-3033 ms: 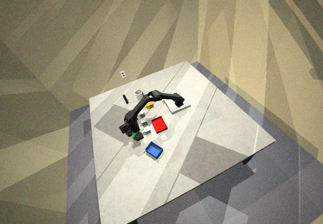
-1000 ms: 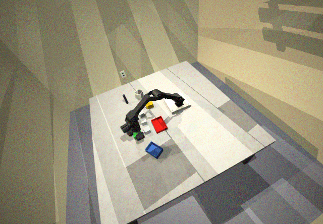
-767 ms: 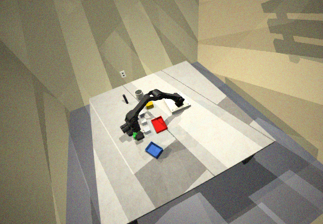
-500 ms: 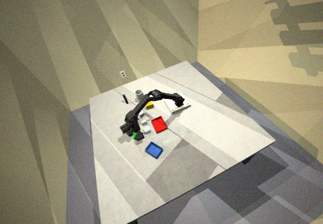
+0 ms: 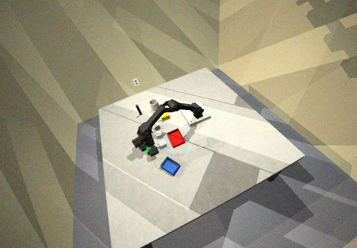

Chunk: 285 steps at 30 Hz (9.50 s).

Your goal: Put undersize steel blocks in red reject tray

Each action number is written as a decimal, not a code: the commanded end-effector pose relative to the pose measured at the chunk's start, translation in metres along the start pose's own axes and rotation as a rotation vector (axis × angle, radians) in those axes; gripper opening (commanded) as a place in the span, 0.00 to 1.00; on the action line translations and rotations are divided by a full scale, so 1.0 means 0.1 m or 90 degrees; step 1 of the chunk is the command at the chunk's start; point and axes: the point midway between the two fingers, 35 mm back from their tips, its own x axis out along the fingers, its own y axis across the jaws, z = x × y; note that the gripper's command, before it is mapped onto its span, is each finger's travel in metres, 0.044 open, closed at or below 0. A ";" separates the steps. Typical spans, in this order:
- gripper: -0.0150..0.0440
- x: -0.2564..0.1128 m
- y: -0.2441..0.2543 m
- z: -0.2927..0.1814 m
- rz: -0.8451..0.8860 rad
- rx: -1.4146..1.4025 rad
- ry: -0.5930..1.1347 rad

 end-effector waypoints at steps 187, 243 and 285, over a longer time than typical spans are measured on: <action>0.25 -0.05 -1.96 -0.07 -0.010 -0.023 -0.011; 0.25 -0.03 -1.96 -0.07 -0.010 -0.023 -0.013; 0.25 -0.26 -1.95 0.02 -0.011 -0.025 -0.009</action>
